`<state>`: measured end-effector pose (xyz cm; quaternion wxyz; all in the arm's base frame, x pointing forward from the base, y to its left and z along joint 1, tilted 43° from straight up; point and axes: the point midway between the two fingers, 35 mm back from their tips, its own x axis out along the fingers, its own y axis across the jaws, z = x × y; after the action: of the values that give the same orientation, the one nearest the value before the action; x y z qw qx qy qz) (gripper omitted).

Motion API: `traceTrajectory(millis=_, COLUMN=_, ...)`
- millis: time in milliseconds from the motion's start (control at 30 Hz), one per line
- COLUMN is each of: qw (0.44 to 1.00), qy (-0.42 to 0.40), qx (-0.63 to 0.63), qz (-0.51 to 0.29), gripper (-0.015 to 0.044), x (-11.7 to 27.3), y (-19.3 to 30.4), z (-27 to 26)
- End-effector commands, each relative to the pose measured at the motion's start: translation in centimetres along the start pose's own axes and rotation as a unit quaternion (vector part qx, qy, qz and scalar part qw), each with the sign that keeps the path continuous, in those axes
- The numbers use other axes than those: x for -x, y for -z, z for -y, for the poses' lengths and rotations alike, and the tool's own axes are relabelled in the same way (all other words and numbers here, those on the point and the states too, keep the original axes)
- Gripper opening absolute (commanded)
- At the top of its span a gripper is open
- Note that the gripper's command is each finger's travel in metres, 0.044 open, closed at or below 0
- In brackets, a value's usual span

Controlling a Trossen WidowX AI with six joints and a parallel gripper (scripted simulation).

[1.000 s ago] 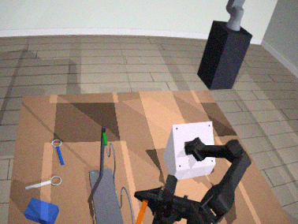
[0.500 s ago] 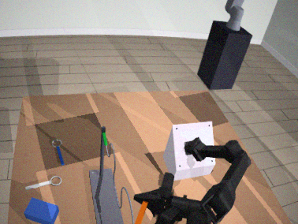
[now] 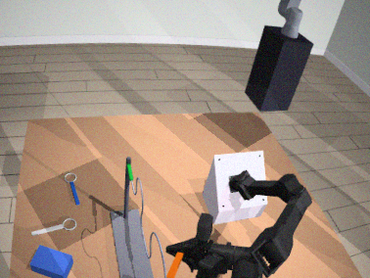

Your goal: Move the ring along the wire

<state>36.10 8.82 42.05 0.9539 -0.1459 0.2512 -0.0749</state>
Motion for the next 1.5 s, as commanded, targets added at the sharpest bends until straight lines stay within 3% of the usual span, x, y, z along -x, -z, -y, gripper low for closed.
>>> traceTrajectory(millis=0, qw=0.999, qy=-0.015, qx=-0.031, qz=-0.001, gripper=-0.015, x=0.0, y=0.0, z=-0.1)
traceTrajectory(millis=1467, qw=0.946, qy=-0.162, qx=-0.28, qz=-0.001, gripper=-0.015, x=0.5, y=-0.8, z=-2.6)
